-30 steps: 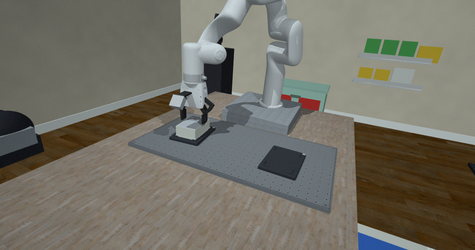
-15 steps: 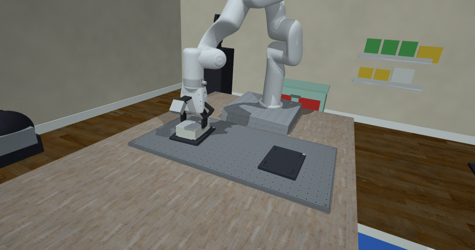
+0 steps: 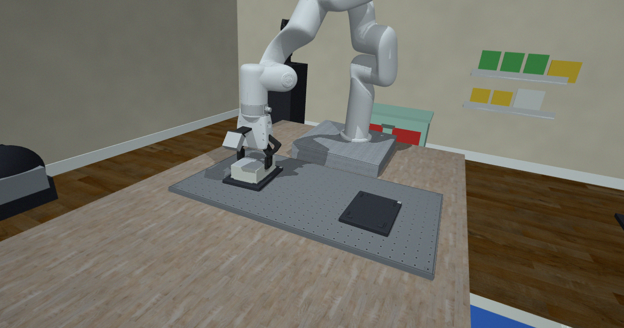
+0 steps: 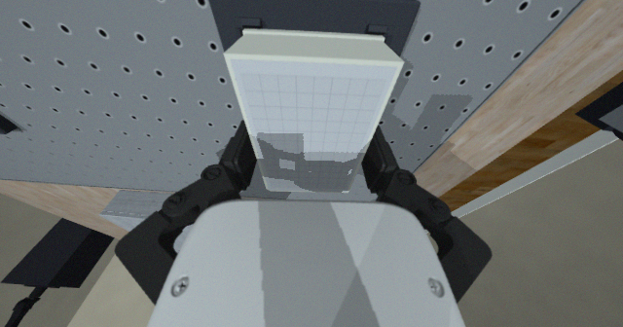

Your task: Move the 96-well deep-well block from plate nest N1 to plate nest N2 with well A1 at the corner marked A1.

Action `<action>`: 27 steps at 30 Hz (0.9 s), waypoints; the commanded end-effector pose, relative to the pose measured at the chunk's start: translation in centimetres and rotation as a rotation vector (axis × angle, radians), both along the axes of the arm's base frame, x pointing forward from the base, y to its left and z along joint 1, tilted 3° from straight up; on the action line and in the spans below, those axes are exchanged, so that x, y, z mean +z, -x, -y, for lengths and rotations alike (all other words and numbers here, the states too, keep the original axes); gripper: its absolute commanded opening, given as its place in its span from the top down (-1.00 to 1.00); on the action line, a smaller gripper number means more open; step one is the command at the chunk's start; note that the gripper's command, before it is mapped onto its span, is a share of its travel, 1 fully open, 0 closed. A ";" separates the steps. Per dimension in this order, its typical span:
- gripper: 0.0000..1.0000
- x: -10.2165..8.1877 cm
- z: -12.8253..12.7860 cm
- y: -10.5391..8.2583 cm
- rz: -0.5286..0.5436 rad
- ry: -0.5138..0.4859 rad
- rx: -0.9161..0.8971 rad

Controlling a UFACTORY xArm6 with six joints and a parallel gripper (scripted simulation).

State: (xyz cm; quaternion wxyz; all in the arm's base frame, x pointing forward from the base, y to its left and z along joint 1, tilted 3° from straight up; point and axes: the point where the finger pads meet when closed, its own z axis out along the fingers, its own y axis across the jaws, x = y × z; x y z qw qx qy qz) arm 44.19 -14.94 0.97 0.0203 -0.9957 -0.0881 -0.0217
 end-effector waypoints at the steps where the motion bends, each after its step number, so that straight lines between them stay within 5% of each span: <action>1: -1.00 -0.1 0.0 -0.2 0.004 0.001 0.000; 27: -1.00 -1.6 0.0 -0.2 0.004 0.001 0.000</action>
